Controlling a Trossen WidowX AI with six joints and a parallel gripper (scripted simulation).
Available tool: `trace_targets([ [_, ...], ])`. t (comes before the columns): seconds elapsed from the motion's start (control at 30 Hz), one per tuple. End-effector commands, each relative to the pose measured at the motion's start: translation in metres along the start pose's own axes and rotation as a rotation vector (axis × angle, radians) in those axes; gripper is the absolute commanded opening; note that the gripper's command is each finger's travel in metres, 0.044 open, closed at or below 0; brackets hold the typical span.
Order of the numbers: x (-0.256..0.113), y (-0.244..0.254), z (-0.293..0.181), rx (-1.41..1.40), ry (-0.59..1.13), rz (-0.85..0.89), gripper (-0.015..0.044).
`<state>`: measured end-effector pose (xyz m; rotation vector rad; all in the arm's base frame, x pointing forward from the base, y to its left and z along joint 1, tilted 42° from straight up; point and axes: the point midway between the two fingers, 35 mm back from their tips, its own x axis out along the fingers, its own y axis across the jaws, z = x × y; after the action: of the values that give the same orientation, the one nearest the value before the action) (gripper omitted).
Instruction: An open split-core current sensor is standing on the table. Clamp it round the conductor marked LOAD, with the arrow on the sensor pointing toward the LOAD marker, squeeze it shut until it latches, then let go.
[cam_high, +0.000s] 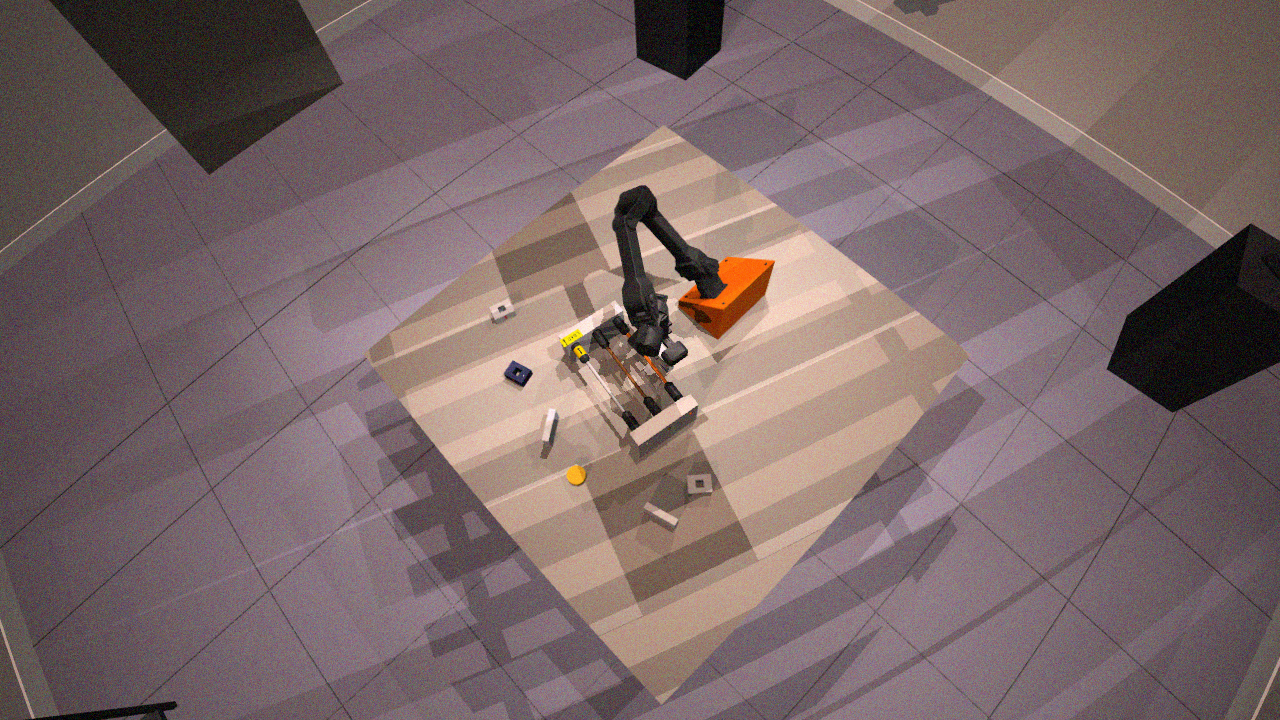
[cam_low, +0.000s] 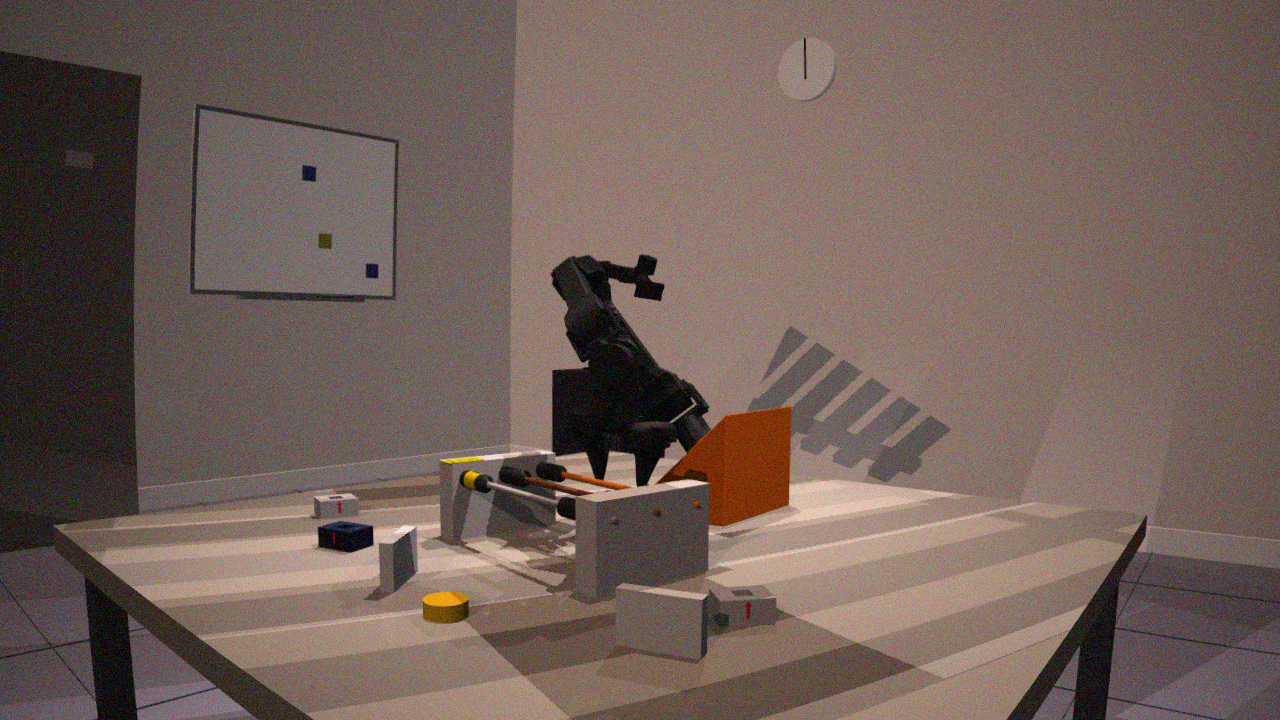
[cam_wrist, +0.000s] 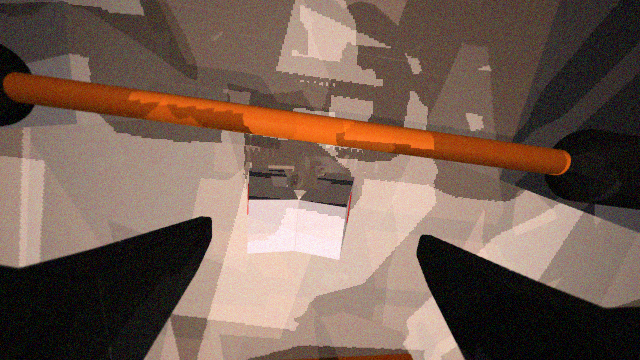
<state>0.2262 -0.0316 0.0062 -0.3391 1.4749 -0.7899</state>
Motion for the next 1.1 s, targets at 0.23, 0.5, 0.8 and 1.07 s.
trace_targets([
  [0.23, 0.018, -0.001, -0.002, -0.011, 0.002, -0.009, 0.0440],
  [0.5, 0.021, -0.001, -0.001, 0.001, 0.000, -0.003, 0.0361],
  [0.8, 0.021, -0.001, -0.001, 0.001, 0.000, -0.003, 0.0301],
  [1.07, 0.021, -0.001, -0.001, 0.001, 0.000, -0.003, 0.0248],
])
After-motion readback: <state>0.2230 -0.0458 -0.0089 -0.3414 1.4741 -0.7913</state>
